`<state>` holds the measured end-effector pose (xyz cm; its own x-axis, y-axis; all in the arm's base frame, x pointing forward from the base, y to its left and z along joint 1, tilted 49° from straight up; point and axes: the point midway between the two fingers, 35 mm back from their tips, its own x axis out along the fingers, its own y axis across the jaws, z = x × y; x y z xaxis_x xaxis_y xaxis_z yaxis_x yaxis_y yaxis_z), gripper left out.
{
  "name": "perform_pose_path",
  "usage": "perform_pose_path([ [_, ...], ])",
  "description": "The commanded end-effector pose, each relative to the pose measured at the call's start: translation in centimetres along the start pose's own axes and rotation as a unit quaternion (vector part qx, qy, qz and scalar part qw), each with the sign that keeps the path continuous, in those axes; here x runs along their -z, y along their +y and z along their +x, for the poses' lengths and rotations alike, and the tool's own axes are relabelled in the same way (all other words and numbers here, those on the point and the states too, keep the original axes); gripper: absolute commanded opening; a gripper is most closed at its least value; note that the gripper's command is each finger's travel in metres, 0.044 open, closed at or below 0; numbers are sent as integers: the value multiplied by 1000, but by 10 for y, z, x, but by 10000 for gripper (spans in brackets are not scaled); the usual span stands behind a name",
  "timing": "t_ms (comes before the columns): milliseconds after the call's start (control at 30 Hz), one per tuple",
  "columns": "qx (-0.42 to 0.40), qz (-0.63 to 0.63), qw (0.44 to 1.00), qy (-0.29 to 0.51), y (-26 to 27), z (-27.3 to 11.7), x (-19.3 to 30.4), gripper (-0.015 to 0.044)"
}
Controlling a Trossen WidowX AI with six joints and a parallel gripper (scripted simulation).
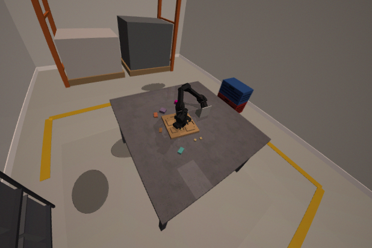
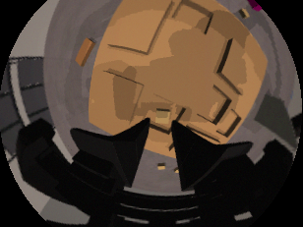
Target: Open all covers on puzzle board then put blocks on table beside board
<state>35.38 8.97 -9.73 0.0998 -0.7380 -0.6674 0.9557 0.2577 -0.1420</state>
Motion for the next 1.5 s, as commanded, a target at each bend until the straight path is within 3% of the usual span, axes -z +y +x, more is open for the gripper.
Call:
perform_pose_path([
  [0,3,-3,1000,-2,-2,7,-1,144],
  [933,3,-3,1000,-2,-2,20,-1,144],
  [1233,2,0,1000,-1,-1,17,0,84],
  [1467,2,0,1000,-1,-1,15,0,80],
])
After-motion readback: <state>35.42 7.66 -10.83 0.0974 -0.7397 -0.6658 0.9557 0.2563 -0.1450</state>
